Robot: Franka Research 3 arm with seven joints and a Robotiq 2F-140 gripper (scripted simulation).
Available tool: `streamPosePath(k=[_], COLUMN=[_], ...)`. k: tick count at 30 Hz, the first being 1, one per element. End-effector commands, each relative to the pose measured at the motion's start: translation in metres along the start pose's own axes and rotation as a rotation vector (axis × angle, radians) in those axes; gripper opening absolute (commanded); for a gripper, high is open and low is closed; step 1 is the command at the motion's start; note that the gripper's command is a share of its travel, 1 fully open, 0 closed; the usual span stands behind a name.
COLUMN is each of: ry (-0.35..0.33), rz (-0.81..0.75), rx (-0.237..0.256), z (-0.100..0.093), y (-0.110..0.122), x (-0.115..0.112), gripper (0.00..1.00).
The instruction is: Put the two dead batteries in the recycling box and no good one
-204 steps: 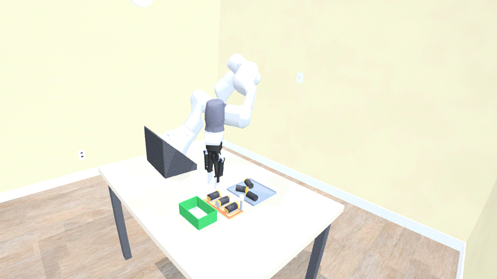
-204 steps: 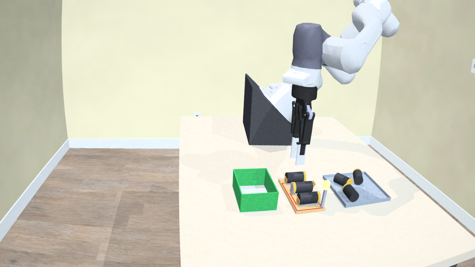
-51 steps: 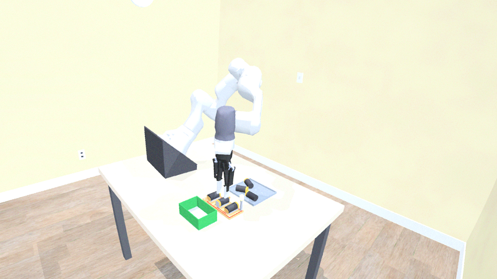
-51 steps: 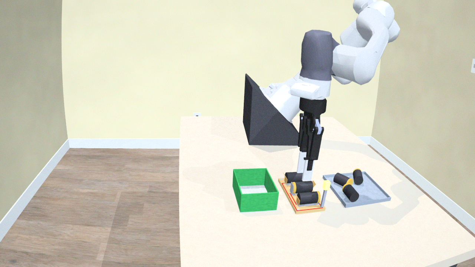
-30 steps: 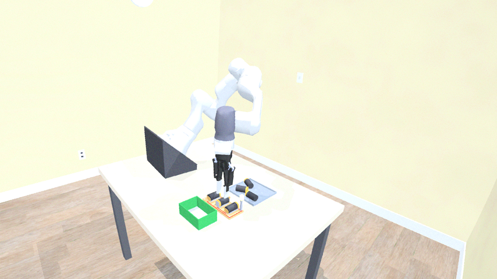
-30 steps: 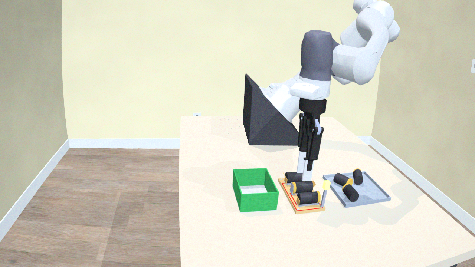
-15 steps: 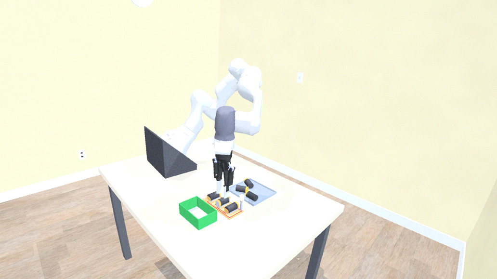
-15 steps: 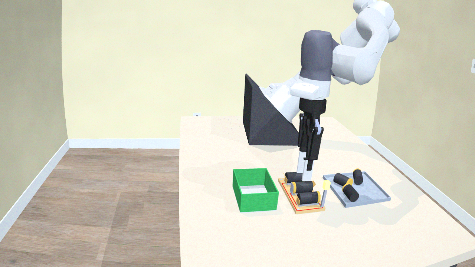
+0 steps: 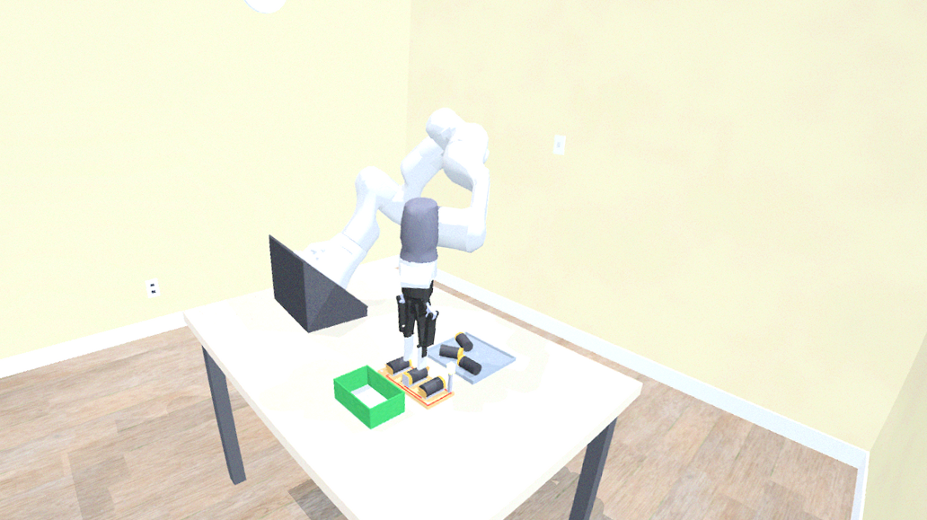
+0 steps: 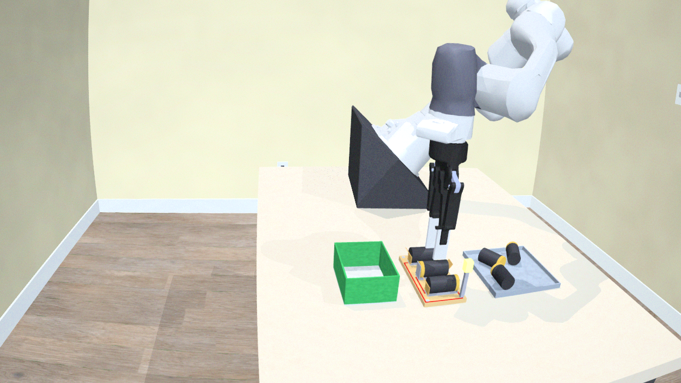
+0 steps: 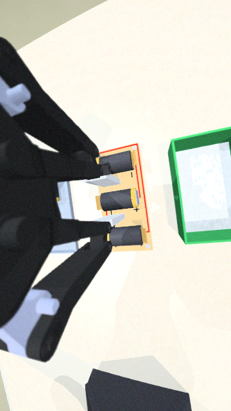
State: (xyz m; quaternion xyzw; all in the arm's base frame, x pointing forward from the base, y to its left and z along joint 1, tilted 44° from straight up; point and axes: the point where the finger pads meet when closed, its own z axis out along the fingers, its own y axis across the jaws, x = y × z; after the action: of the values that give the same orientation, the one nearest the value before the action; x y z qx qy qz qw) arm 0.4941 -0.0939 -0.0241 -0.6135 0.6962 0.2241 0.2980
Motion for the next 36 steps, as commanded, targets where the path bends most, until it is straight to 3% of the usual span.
streamPosePath(k=[1,5,13,36], ry=[0.000,0.000,0.000,0.000], rz=[-0.001,-0.001,-0.001,-0.001], rx=[0.003,0.003,0.003,0.003], z=[0.001,0.005,0.034,0.045], y=[-0.001,-0.001,-0.001,-0.001], x=[0.000,0.000,0.000,0.000], gripper=[0.29,0.29,0.29,0.29])
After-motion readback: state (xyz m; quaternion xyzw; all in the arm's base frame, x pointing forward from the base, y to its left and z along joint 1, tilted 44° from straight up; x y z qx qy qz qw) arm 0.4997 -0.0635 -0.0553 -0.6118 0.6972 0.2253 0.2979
